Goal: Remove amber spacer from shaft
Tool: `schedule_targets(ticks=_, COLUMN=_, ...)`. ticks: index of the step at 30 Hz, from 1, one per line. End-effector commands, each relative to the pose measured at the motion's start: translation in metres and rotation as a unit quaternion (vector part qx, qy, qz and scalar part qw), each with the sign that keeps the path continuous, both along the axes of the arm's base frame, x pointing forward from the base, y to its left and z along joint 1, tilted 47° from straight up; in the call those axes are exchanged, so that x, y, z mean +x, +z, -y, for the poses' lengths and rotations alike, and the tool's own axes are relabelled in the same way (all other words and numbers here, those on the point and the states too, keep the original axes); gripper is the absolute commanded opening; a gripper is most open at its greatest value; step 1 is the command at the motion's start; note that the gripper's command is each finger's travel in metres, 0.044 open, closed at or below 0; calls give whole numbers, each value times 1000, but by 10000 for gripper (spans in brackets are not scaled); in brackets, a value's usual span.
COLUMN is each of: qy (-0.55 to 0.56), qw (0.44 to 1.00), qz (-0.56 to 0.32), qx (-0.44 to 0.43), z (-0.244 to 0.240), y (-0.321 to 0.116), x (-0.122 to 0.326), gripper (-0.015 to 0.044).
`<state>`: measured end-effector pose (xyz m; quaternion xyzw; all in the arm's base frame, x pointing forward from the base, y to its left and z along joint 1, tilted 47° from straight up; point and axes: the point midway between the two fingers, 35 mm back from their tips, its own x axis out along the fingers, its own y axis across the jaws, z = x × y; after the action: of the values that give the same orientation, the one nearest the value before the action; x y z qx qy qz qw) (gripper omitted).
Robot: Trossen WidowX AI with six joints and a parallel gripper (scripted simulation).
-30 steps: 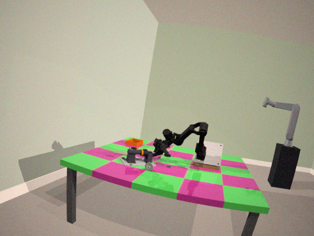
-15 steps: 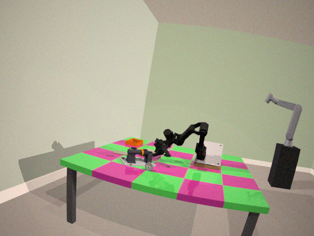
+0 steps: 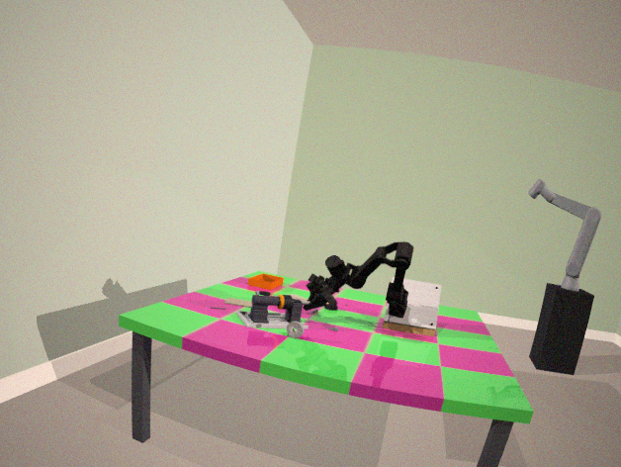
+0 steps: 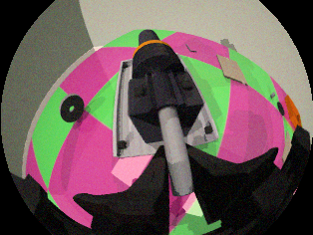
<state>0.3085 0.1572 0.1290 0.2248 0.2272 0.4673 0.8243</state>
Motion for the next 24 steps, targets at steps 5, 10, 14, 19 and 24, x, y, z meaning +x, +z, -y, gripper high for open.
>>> schedule_targets(ticks=5, qy=1, qw=1000, qz=1, qx=0, z=0, y=0, x=-1, gripper=0)
schedule_targets(ticks=10, qy=1, qw=1000, qz=1, qx=0, z=1, y=0, x=-1, gripper=0)
schedule_targets(ticks=14, qy=1, qw=1000, qz=1, qx=0, z=1, y=-1, x=-2, gripper=0)
schedule_targets(ticks=19, qy=1, qw=1000, qz=1, qx=0, z=1, y=-1, x=-2, gripper=0)
schedule_targets(ticks=24, qy=1, qw=1000, qz=1, qx=0, z=1, y=-1, x=-2, gripper=0)
